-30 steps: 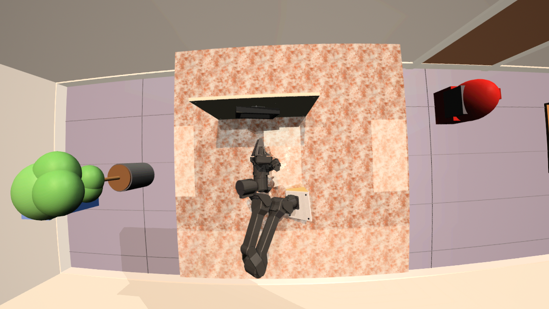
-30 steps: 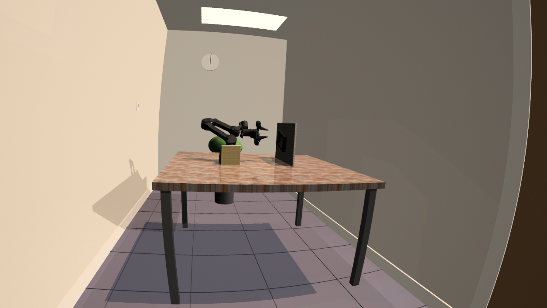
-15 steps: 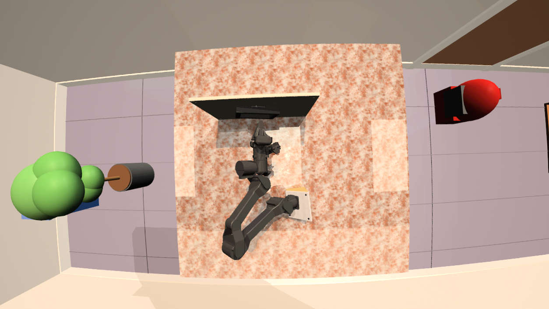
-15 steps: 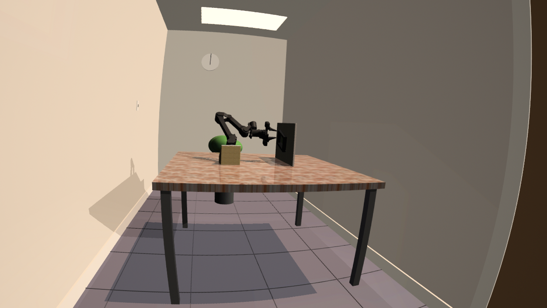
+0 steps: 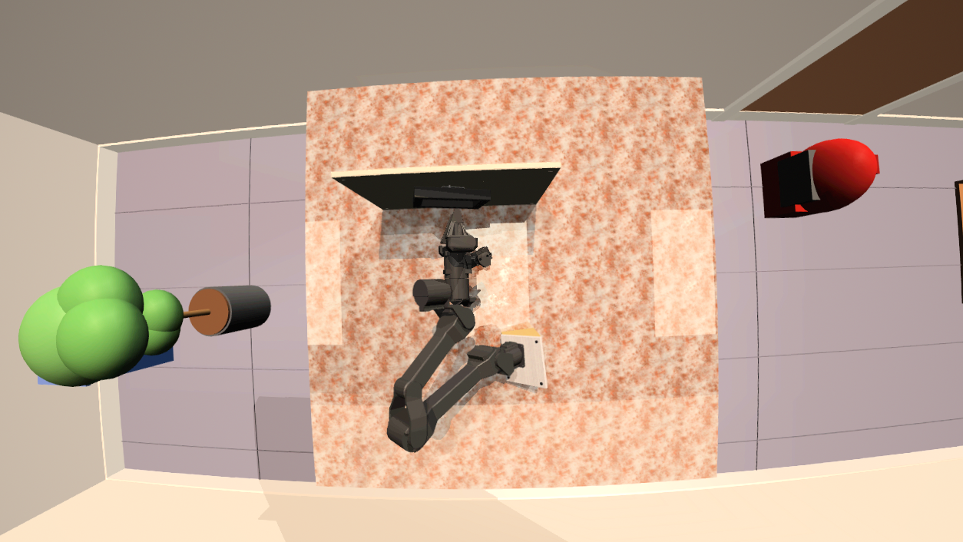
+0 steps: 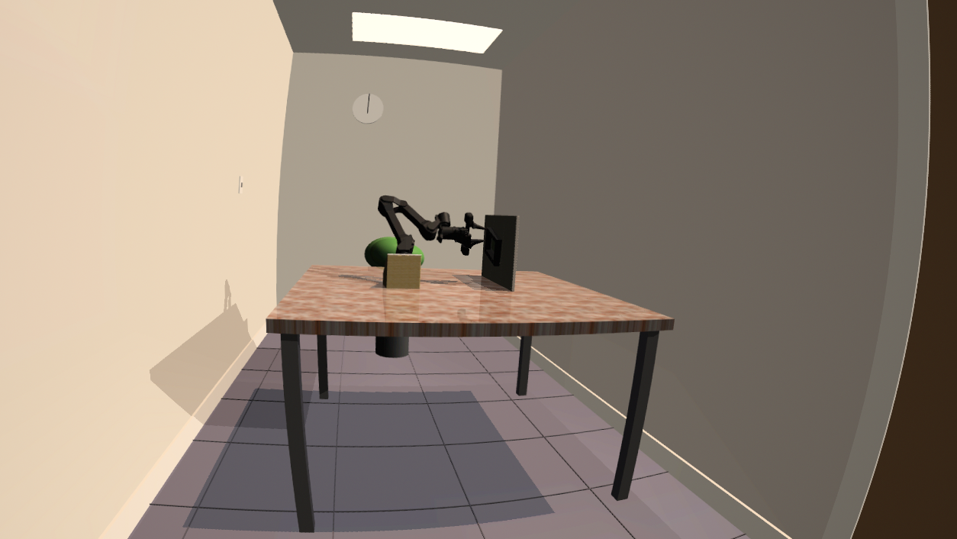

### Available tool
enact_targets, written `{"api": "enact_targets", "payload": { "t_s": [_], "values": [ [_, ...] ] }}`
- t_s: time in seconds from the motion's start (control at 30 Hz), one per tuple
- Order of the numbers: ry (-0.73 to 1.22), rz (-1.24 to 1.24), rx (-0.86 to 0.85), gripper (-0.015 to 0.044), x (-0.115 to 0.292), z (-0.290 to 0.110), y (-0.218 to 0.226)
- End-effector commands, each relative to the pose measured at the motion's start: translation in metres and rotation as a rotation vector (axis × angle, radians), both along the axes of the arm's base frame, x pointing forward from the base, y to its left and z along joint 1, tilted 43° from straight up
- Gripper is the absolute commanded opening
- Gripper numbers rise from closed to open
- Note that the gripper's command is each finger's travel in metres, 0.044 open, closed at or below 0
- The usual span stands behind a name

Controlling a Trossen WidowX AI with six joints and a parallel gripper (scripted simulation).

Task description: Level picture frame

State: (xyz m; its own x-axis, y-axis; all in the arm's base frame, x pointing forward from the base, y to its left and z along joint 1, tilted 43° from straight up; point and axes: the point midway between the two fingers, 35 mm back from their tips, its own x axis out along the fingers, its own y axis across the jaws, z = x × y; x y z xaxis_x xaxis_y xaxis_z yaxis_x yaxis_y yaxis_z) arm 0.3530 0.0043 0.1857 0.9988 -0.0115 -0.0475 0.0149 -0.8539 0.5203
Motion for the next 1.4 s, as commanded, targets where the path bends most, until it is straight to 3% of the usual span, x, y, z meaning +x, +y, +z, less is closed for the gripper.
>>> {"api": "enact_targets", "payload": {
  "t_s": [0.0,0.77,1.37],
  "values": [
    [-0.001,0.006,0.002,0.0260,0.002,0.000,0.001],
    [-0.004,0.006,0.002,0.0260,0.039,-0.001,0.001],
    [-0.004,0.006,0.002,0.0260,0.040,-0.001,0.001]
  ]
}}
